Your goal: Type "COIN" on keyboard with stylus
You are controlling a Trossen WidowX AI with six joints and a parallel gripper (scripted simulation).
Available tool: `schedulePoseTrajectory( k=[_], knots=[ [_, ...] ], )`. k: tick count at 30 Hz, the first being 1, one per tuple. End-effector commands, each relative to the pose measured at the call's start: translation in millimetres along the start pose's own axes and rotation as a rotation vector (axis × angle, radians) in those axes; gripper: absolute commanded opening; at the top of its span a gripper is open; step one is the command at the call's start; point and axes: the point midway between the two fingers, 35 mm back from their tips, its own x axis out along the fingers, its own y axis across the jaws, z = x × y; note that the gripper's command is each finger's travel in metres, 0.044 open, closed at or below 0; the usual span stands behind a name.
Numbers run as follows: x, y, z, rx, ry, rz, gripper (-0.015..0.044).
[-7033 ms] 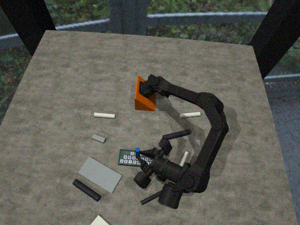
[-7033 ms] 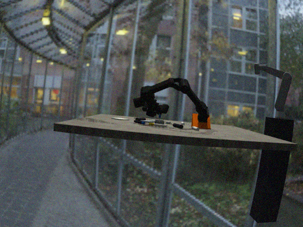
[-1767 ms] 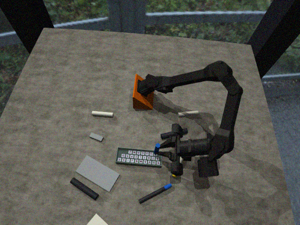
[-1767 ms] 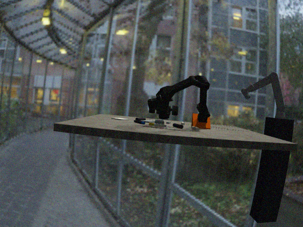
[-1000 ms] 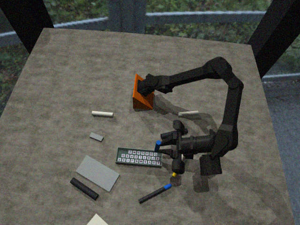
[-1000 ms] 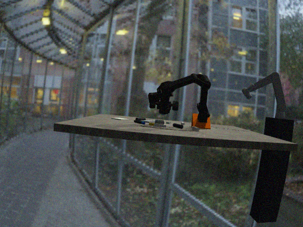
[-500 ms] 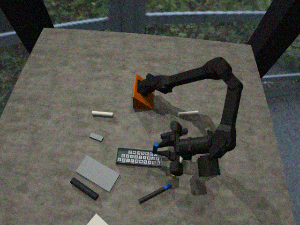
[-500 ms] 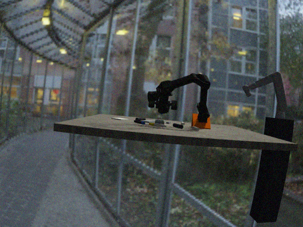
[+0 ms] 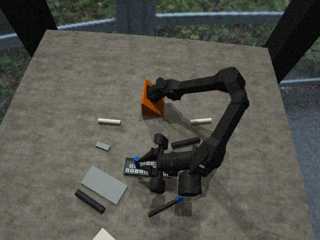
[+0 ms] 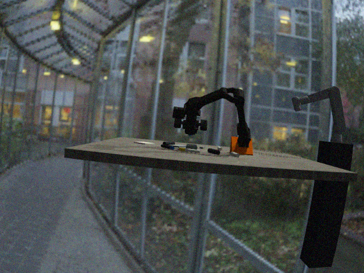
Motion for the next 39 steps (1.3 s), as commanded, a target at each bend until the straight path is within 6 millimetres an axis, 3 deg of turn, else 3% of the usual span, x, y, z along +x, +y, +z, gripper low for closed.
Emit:
schedulePoseTrajectory(
  k=[1,7,13,16,17,39],
  knots=[
    [7,-1,-4,-0.007,0.004,0.000,0.0000],
    [16,0,12,-0.007,0.003,0.000,0.0000],
    [17,0,13,-0.007,0.003,0.000,0.0000],
    [18,-1,15,-0.007,0.003,0.000,0.0079],
    [18,-1,15,-0.007,0.003,0.000,0.0081],
    [23,-1,23,-0.007,0.002,0.000,0.0081]
  ],
)
